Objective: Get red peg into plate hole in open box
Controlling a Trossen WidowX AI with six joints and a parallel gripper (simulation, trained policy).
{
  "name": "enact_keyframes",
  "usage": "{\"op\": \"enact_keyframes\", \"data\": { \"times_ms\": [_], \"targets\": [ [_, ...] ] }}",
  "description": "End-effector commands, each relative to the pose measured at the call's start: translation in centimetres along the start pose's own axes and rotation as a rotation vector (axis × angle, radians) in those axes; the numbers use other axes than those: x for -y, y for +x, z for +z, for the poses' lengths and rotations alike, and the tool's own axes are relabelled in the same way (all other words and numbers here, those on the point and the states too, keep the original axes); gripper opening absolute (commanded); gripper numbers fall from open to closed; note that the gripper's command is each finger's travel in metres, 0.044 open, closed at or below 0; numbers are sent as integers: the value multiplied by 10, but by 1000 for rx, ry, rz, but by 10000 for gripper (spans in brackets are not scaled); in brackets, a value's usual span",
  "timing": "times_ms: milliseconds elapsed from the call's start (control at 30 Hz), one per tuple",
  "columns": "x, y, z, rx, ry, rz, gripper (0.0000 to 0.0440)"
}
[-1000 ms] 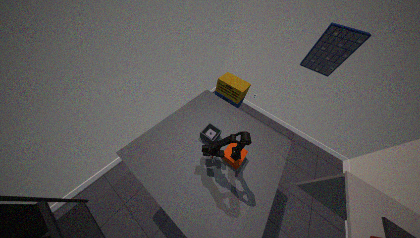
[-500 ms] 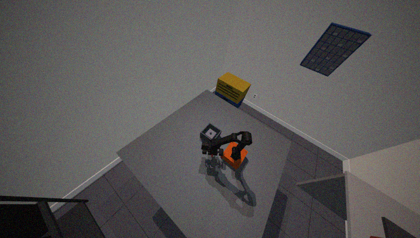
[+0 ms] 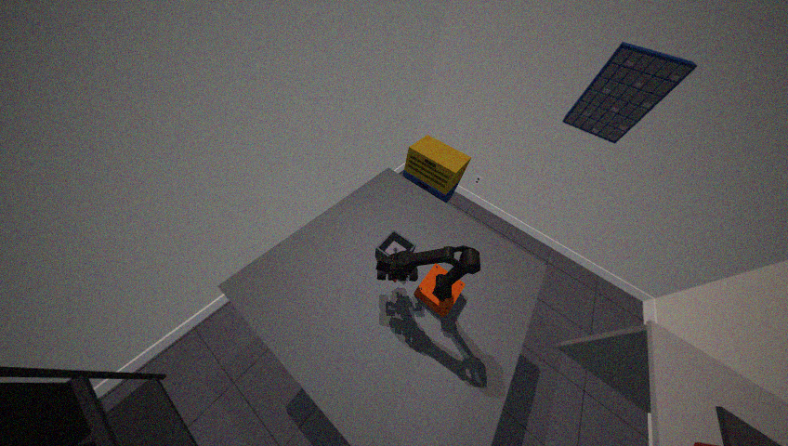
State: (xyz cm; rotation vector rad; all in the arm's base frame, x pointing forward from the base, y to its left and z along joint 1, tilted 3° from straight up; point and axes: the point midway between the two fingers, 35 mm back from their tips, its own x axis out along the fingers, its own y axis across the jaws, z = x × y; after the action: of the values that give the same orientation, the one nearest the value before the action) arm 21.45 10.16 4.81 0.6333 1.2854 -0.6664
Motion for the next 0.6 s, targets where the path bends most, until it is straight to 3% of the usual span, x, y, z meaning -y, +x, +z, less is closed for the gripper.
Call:
{"op": "enact_keyframes", "data": {
  "times_ms": [0, 567],
  "targets": [
    [-6, -13, 14, 35, -7, 19, 0],
    [-15, -41, 89, 112, 60, 29, 0]
  ]
}}
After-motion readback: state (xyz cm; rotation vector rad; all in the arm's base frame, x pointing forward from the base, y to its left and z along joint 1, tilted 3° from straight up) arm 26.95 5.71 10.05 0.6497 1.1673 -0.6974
